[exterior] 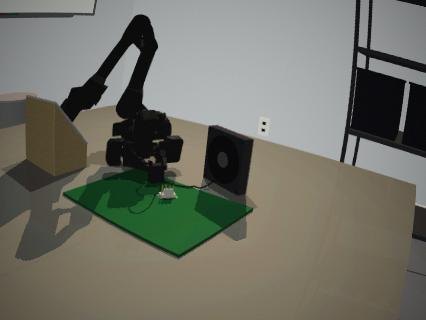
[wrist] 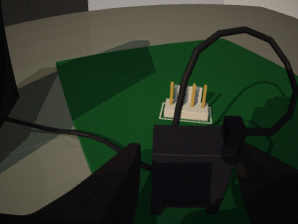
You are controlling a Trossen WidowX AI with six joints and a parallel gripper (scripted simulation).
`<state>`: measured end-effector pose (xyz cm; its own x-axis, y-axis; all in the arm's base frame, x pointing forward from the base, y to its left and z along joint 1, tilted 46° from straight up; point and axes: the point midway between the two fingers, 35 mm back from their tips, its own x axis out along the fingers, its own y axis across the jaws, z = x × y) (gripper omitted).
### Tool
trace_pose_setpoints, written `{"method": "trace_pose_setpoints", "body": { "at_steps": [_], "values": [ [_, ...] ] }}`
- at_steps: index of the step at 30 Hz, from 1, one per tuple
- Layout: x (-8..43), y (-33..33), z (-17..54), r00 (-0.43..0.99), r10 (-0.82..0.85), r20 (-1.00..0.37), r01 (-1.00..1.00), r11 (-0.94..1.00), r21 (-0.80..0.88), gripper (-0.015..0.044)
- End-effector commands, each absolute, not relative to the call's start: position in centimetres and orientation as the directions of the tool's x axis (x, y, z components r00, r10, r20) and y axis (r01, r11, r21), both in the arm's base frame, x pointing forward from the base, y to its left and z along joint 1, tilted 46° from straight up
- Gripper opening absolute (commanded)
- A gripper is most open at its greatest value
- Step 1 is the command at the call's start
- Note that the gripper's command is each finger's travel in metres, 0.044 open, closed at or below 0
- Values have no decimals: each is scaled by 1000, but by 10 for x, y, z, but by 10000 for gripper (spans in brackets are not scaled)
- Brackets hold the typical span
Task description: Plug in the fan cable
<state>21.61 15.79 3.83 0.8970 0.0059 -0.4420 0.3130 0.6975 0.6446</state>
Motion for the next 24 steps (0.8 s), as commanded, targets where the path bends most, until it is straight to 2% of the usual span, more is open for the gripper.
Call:
{"method": "trace_pose_setpoints", "body": {
  "at_steps": [1,24],
  "values": [
    [216,158,38,897,6,-442,313,697,645,205],
    [201,160,44,885,3,-465,334,693,639,205]
  ]
}}
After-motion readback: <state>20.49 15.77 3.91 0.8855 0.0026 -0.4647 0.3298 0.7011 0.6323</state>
